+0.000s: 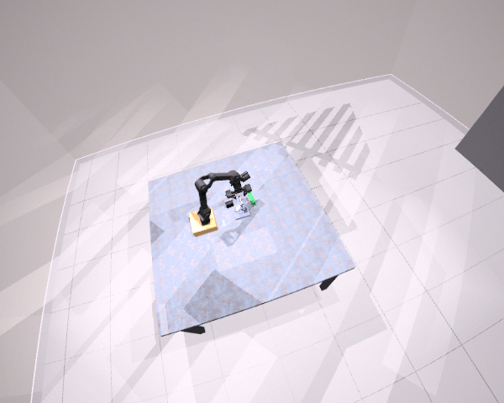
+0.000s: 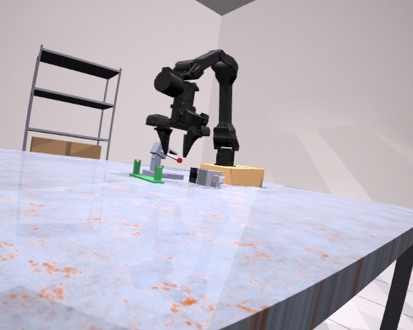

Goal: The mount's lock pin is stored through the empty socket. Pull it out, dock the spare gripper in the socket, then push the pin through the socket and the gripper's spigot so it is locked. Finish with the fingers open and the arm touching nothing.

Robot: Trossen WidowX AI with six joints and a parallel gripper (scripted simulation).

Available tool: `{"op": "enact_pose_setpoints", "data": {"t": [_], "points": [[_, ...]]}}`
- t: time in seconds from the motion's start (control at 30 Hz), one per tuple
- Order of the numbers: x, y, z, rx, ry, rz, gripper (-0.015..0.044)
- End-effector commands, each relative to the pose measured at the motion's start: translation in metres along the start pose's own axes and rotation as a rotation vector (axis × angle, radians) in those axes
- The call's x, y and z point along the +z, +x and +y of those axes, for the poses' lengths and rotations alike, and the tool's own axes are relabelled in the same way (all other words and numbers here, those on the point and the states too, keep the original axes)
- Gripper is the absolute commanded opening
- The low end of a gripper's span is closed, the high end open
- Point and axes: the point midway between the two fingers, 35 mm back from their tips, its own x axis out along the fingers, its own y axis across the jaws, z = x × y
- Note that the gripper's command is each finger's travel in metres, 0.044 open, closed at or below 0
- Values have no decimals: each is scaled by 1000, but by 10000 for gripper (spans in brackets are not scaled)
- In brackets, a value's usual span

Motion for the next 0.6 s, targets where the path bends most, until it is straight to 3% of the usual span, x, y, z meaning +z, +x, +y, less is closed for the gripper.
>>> {"op": "enact_pose_setpoints", "data": {"t": [0.0, 0.57], "points": [[0, 9, 2, 10, -6, -1, 300], [-1, 32, 4, 11, -6, -1, 300]]}}
